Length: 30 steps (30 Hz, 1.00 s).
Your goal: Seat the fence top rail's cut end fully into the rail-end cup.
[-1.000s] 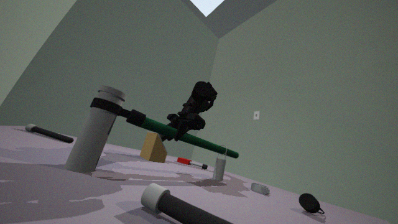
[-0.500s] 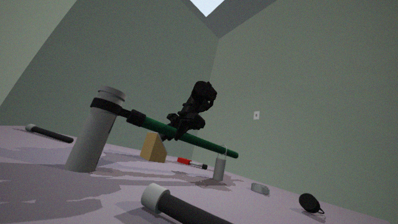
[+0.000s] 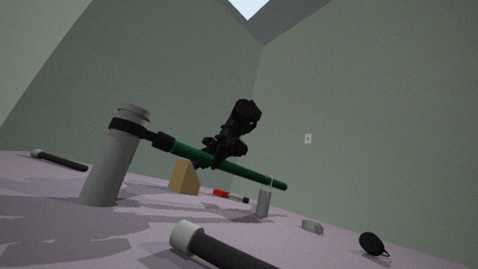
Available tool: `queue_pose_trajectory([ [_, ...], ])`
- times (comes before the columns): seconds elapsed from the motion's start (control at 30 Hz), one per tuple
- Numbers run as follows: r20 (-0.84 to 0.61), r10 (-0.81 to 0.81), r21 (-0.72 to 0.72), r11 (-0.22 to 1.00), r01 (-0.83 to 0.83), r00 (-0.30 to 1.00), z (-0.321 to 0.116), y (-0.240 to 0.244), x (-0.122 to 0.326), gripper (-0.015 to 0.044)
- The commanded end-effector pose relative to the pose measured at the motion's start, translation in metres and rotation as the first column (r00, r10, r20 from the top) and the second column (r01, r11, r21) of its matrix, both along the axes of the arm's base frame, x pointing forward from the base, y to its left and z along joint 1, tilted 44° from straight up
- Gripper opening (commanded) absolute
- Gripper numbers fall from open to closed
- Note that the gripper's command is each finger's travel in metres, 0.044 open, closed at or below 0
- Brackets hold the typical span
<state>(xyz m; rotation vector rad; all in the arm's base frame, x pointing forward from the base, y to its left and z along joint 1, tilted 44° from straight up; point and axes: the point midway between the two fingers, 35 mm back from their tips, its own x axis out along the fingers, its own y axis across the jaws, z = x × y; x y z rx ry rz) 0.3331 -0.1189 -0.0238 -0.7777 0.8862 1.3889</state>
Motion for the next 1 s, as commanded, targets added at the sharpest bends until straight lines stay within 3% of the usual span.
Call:
queue_pose_trajectory([
  [0.0, 0.008, -0.003, -0.002, 1.000, 0.003, 1.000, 0.007, 0.001, 0.001, 0.0000],
  [0.97, 0.000, 0.000, -0.001, 1.000, 0.000, 1.000, -0.005, -0.011, -0.001, 0.0000],
])
